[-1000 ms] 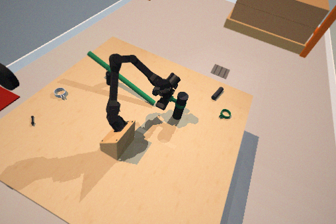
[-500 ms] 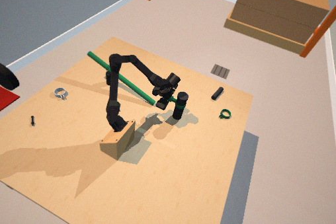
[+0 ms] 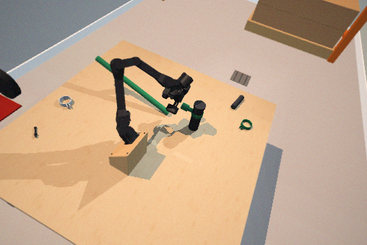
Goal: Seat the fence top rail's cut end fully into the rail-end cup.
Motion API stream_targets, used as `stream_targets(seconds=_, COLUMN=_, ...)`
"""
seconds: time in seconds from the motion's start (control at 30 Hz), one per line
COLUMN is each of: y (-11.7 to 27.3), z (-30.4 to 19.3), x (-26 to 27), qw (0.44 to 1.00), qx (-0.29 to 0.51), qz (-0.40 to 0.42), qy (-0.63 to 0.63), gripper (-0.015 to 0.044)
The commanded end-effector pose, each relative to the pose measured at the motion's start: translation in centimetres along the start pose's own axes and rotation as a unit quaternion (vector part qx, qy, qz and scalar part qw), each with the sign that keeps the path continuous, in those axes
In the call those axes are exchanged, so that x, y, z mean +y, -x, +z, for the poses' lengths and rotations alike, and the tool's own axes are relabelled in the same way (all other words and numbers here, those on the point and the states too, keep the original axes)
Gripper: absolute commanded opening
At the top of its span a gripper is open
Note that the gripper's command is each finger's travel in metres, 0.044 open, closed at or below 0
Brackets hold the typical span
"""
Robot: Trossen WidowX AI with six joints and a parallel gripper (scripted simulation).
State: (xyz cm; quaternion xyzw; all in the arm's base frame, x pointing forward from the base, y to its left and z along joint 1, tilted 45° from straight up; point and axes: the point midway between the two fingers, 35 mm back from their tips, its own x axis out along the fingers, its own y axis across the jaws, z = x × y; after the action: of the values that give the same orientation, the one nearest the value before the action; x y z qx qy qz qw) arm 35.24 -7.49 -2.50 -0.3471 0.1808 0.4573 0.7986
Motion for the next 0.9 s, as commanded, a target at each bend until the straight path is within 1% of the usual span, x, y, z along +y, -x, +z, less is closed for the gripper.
stream_targets(seconds=0.0, y=0.8, z=1.0, x=-0.4, qw=1.0, qx=-0.002, qz=0.0, qy=0.002, gripper=0.044)
stream_targets(seconds=0.07, y=0.8, z=1.0, x=-0.4, qw=1.0, qx=-0.002, qz=0.0, qy=0.002, gripper=0.044)
stream_targets(seconds=0.13, y=0.8, z=1.0, x=-0.5, qw=1.0, qx=-0.002, qz=-0.001, qy=-0.029, gripper=0.044)
stream_targets(seconds=0.27, y=3.0, z=3.7, x=-1.9, qw=0.977, qx=-0.01, qz=0.003, qy=-0.213, gripper=0.044)
stream_targets(seconds=0.37, y=4.8, z=6.1, x=-2.7, qw=0.935, qx=-0.016, qz=0.007, qy=-0.354, gripper=0.044)
stream_targets(seconds=0.5, y=7.3, z=9.4, x=-3.3, qw=0.847, qx=-0.022, qz=0.016, qy=-0.53, gripper=0.044)
stream_targets(seconds=0.53, y=7.7, z=9.9, x=-3.3, qw=0.83, qx=-0.022, qz=0.018, qy=-0.557, gripper=0.044)
stream_targets(seconds=0.73, y=9.5, z=12.3, x=-3.4, qw=0.748, qx=-0.024, qz=0.026, qy=-0.663, gripper=0.044)
stream_targets(seconds=0.87, y=9.5, z=12.4, x=-3.4, qw=0.746, qx=-0.024, qz=0.026, qy=-0.665, gripper=0.044)
